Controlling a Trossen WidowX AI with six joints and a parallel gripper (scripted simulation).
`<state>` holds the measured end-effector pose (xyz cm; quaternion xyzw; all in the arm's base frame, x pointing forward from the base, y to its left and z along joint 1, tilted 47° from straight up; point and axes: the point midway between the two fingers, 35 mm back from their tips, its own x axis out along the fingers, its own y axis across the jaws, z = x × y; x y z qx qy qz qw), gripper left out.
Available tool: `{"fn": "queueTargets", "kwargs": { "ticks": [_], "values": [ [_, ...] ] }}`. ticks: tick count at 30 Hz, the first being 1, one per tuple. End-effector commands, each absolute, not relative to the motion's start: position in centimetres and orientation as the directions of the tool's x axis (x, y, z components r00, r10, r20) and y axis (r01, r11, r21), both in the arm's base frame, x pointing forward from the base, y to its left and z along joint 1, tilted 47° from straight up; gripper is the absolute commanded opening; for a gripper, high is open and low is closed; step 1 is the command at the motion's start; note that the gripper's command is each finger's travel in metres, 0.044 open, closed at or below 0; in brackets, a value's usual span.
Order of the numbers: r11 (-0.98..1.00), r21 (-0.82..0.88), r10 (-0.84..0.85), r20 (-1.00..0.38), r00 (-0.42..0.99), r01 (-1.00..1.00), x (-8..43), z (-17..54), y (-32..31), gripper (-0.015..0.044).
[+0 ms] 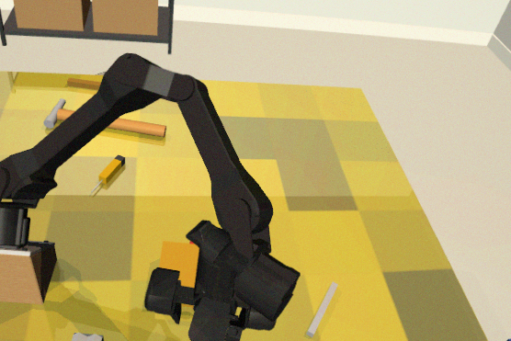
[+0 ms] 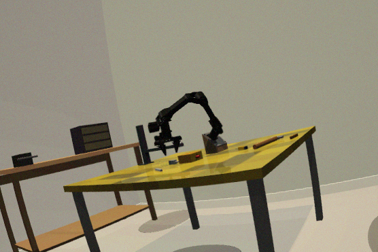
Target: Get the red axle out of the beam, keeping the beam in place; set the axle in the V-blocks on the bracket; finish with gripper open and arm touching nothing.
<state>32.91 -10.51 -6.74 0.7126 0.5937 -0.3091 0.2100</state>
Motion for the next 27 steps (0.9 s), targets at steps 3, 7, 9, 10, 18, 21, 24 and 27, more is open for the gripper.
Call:
{"fn": "queueTargets", "kwargs": {
  "ticks": [3, 7, 9, 10, 18, 21, 24, 27],
  "values": [
    [-0.202, -0.062, 0.713, -0.693, 0.104, 0.977, 33.2, -5.5, -9.6, 0.0440],
    [-0.189, -0.045, 0.707, -0.699, 0.104, 0.981, 33.8, -1.6, -6.3, 0.0440],
    [-0.180, -0.034, 0.706, -0.700, 0.105, 0.983, 33.7, 0.8, -4.1, 0.0440],
    [-0.175, -0.029, 0.707, -0.700, 0.105, 0.984, 33.5, 1.9, -2.9, 0.0440],
    [-0.144, 0.000, 0.718, -0.688, 0.105, 0.990, 31.3, 7.5, 3.1, 0.0440],
    [-0.144, 0.000, 0.718, -0.688, 0.105, 0.990, 31.4, 7.5, 3.1, 0.0440],
    [-0.144, 0.000, 0.718, -0.688, 0.105, 0.990, 31.4, 7.3, 3.3, 0.0440],
    [-0.144, 0.000, 0.718, -0.688, 0.105, 0.990, 31.5, 7.0, 3.6, 0.0440]
  ]
}}
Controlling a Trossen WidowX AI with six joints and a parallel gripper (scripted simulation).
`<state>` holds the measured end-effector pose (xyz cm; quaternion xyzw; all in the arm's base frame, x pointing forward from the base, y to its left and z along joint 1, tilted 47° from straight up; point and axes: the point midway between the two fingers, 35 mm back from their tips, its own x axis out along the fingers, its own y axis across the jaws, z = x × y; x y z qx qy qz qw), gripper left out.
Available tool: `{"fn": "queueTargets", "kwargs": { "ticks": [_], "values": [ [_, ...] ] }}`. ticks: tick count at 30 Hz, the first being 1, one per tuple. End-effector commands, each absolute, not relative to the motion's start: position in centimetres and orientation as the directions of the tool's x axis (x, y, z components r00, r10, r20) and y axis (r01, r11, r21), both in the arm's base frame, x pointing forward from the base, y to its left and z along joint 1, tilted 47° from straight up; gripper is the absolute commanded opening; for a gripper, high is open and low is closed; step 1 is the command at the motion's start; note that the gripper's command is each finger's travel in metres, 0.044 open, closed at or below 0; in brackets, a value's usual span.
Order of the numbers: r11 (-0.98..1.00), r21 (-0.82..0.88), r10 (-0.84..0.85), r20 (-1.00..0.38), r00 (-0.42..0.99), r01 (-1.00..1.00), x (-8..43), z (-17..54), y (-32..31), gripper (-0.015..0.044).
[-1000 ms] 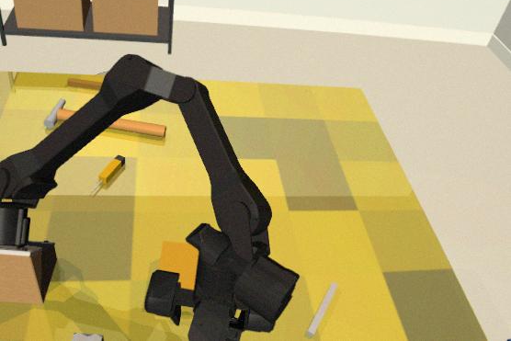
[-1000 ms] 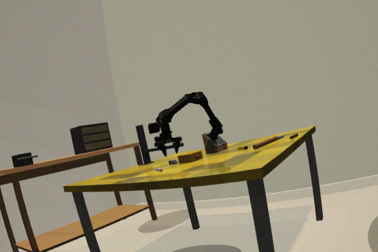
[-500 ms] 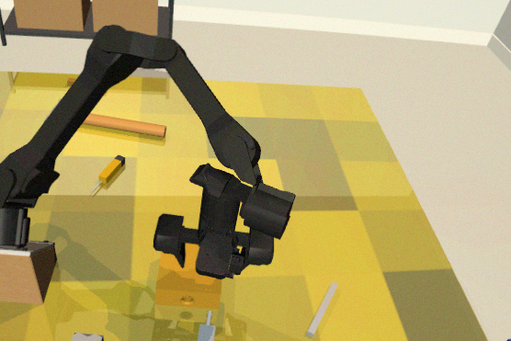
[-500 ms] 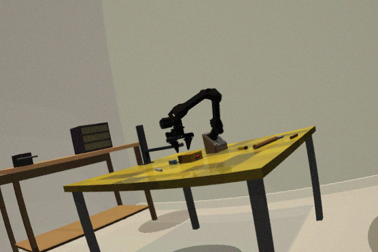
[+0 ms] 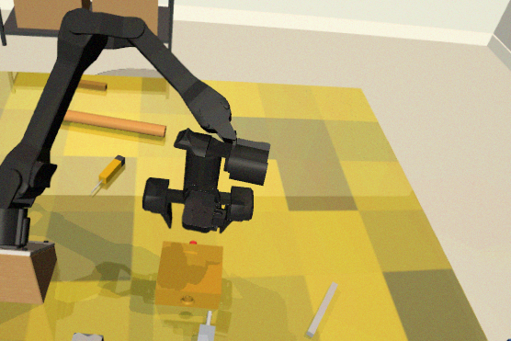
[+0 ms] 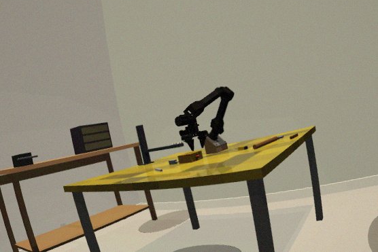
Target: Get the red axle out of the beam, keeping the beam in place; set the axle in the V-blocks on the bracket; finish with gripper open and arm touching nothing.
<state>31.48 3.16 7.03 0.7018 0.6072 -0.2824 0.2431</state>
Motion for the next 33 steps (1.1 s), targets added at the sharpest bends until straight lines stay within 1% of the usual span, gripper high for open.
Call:
{"fn": "queueTargets", "kwargs": {
  "ticks": [1, 33],
  "values": [
    [-0.144, 0.000, 0.718, -0.688, 0.105, 0.990, 31.5, 6.8, 3.7, 0.0440],
    [-0.144, 0.000, 0.720, -0.686, 0.105, 0.990, 31.9, 4.0, 6.8, 0.0440]
  ]
}}
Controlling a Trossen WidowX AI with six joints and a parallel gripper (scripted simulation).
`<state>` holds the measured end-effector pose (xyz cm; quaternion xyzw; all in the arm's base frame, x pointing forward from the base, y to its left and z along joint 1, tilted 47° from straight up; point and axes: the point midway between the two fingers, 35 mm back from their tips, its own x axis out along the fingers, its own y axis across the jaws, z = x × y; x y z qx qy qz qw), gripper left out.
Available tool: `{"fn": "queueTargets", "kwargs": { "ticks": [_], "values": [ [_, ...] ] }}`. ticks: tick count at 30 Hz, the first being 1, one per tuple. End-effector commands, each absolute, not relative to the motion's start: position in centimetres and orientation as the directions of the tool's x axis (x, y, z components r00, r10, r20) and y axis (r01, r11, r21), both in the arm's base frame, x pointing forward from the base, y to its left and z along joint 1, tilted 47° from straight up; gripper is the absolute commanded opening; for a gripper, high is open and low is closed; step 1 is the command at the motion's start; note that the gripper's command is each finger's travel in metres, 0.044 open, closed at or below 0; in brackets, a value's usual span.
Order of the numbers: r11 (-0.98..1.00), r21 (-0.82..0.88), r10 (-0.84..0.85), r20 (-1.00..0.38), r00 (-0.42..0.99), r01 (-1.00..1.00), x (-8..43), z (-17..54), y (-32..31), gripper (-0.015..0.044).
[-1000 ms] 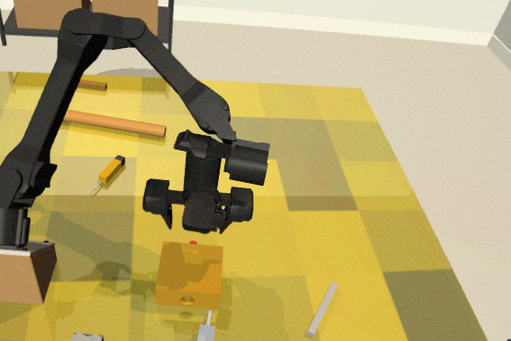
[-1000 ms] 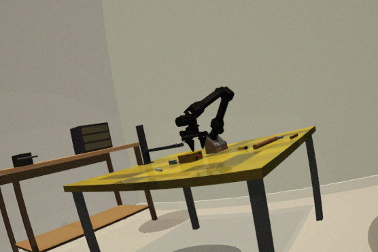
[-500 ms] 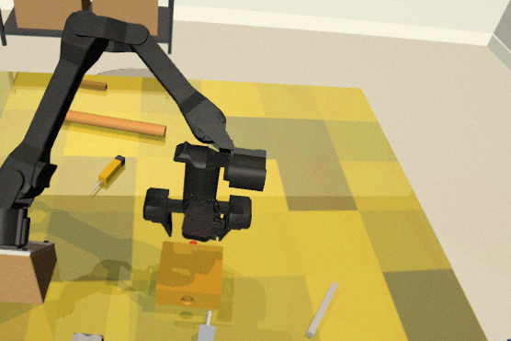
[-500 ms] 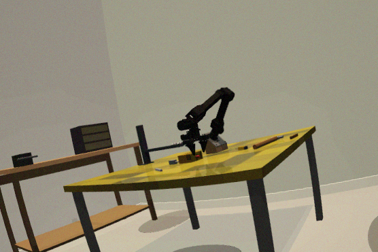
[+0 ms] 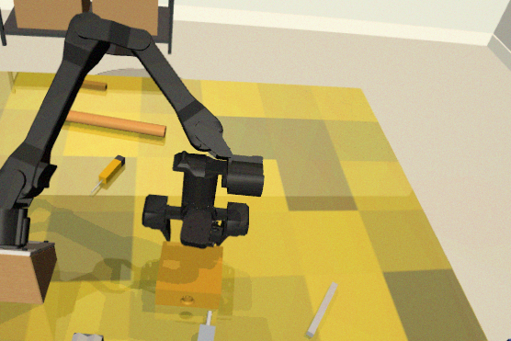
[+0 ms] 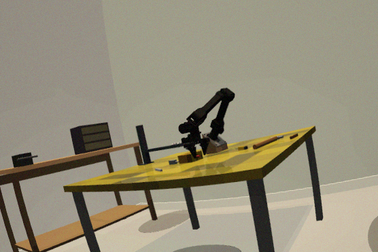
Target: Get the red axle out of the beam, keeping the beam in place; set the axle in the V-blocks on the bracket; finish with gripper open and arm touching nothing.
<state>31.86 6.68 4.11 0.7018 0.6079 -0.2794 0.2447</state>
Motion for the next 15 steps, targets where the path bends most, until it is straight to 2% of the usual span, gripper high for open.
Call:
{"fn": "queueTargets", "kwargs": {
  "ticks": [1, 15],
  "values": [
    [-0.141, 0.004, 0.716, -0.690, 0.105, 0.990, 31.86, 4.11, 6.68, 0.0414],
    [-0.141, 0.004, 0.716, -0.690, 0.105, 0.990, 31.86, 4.11, 6.68, 0.0046]
  ]
}}
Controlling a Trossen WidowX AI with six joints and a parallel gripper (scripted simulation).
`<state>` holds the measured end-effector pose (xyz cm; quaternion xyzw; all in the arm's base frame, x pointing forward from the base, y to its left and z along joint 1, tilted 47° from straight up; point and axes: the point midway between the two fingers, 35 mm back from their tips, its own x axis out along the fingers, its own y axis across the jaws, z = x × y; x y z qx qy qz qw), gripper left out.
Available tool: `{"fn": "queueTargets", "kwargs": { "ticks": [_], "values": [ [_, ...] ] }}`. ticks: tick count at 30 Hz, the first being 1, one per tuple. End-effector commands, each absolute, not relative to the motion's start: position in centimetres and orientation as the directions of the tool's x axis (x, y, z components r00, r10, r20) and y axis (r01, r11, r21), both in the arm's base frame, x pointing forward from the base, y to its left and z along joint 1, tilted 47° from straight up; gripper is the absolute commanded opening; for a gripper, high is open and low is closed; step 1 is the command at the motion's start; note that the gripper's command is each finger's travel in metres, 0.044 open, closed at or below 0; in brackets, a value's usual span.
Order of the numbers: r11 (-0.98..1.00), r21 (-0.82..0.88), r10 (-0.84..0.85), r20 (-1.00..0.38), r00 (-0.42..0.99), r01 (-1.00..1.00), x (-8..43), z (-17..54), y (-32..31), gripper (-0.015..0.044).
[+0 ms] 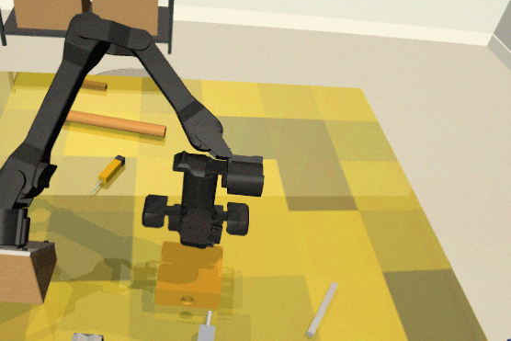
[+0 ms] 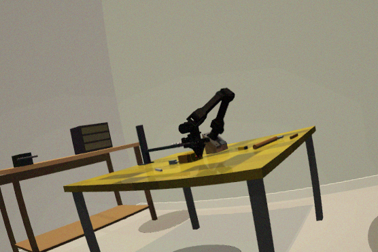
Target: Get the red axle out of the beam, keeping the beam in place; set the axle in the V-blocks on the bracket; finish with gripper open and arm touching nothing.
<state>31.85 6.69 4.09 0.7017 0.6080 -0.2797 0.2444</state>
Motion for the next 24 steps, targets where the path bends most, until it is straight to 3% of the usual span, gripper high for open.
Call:
{"fn": "queueTargets", "kwargs": {
  "ticks": [1, 7, 24],
  "values": [
    [-0.141, 0.004, 0.716, -0.690, 0.105, 0.990, 31.9, 4.1, 6.7, 0.0040],
    [-0.141, 0.004, 0.716, -0.690, 0.105, 0.990, 31.9, 4.1, 6.7, 0.0000],
    [-0.142, 0.003, 0.715, -0.691, 0.105, 0.990, 32.3, 5.6, 8.0, 0.0000]
  ]
}}
